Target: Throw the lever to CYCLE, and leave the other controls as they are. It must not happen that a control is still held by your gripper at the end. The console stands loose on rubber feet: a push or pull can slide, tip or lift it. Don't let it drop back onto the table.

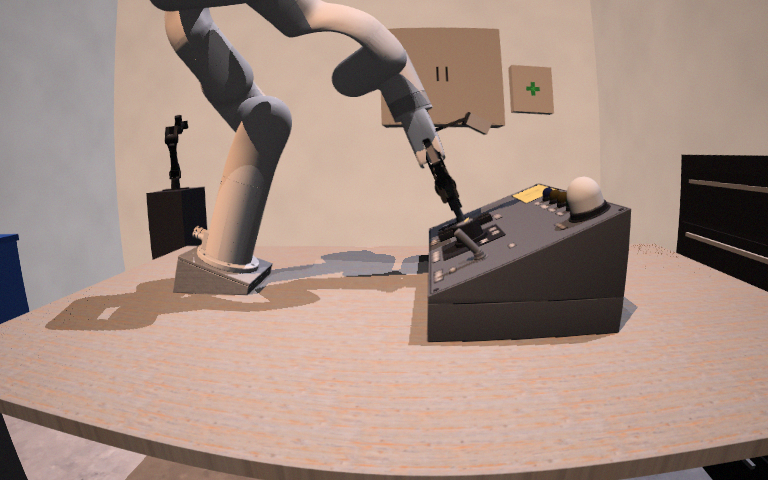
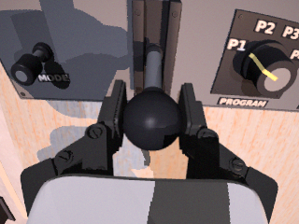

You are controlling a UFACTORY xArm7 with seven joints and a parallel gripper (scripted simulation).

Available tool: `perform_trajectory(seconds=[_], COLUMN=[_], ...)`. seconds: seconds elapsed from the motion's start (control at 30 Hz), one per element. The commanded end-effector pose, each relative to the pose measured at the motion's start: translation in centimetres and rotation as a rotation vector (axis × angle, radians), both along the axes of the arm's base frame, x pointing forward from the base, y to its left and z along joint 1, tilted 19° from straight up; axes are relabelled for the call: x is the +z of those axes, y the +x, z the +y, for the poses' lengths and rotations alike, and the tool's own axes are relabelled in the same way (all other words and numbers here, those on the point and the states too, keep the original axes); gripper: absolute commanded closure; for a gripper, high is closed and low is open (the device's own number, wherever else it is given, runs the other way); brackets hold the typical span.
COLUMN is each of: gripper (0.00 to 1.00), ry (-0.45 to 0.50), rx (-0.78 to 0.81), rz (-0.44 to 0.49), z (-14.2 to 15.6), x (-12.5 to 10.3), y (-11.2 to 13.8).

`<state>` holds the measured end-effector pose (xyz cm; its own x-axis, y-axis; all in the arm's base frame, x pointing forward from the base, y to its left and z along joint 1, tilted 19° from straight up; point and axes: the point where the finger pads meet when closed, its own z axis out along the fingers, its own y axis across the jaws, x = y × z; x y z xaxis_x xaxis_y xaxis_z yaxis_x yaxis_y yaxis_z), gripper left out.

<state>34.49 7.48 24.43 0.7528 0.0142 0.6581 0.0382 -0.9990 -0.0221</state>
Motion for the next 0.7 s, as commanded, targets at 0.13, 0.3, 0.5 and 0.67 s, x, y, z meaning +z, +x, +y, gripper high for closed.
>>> perform_trajectory(seconds=[0.13, 0.3, 0.5, 0.67], gripper=[1.00, 1.00, 1.00, 1.00], ry=[0.001, 0.001, 0.001, 0.001], rx=[0.000, 0.000, 0.000, 0.000], rz=[-0.002, -0.002, -0.002, -0.002], z=[0.0, 0.0, 0.0, 0.1], x=[0.8, 1.2, 1.5, 1.7], y=[0.8, 1.4, 1.8, 2.3])
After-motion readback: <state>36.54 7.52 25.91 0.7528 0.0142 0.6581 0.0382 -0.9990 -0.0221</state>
